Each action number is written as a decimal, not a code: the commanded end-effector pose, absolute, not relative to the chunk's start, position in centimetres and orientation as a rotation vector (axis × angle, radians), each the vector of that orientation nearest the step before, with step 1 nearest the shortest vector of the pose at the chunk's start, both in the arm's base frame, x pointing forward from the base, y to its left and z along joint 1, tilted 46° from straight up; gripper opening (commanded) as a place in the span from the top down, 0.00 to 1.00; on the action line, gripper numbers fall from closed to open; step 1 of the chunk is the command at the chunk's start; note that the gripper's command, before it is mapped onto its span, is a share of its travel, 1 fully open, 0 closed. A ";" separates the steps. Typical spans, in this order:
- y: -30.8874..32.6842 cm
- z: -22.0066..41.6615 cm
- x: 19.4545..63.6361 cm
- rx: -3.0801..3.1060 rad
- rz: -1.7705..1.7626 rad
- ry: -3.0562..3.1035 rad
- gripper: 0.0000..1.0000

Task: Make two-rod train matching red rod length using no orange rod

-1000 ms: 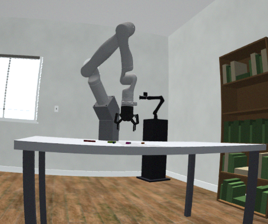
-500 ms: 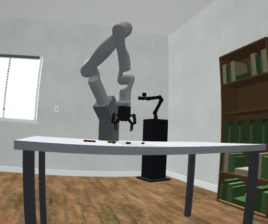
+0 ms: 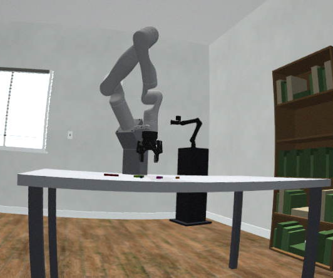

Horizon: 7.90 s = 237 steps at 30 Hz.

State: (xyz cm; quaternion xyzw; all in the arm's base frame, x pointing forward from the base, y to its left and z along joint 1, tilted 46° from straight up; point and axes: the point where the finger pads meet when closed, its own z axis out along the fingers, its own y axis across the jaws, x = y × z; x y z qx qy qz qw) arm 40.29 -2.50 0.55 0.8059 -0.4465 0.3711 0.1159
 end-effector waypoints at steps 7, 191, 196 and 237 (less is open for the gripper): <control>-4.0 1.5 40.1 2.228 1.162 -1.669 0.00; -1.8 3.2 44.6 0.388 1.168 -3.438 0.00; -1.3 3.4 45.2 -0.002 1.084 -3.559 0.00; 1.2 4.8 48.0 -2.032 0.402 -3.331 0.00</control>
